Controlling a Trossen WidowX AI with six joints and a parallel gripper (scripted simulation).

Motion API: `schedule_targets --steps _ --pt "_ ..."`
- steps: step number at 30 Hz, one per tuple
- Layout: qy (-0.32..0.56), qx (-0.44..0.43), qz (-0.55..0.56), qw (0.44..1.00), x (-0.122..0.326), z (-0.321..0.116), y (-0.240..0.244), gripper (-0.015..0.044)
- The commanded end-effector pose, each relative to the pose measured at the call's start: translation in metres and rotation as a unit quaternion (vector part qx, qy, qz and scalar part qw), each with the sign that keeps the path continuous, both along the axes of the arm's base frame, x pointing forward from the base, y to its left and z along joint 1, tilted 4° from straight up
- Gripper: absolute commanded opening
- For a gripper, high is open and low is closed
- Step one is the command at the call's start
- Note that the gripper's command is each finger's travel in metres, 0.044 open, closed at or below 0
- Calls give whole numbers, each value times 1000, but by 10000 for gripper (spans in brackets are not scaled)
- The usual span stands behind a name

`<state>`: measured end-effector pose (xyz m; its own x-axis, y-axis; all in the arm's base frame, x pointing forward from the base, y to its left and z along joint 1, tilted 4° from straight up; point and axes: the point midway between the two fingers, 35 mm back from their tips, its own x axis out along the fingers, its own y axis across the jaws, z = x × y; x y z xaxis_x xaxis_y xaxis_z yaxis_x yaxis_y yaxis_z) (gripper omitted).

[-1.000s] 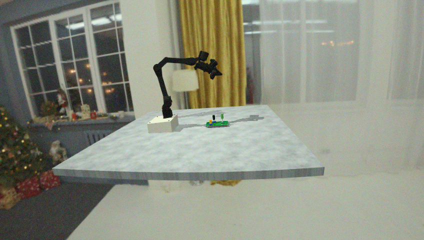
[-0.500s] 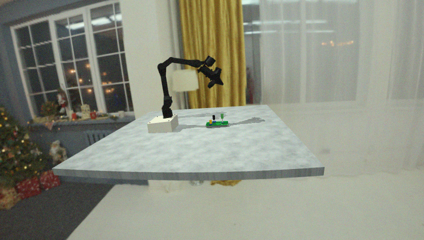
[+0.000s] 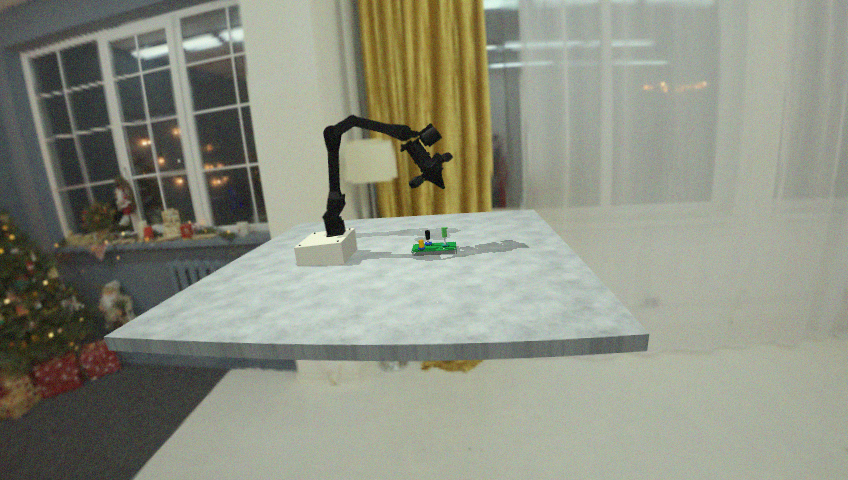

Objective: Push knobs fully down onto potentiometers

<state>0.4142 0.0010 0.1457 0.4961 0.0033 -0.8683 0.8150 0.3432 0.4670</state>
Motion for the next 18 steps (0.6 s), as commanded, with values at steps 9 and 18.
schedule_targets --steps 9,18 --pt "102 54 -168 979 -21 -39 -26 0" --pt "174 79 -297 936 -41 -65 -43 0"
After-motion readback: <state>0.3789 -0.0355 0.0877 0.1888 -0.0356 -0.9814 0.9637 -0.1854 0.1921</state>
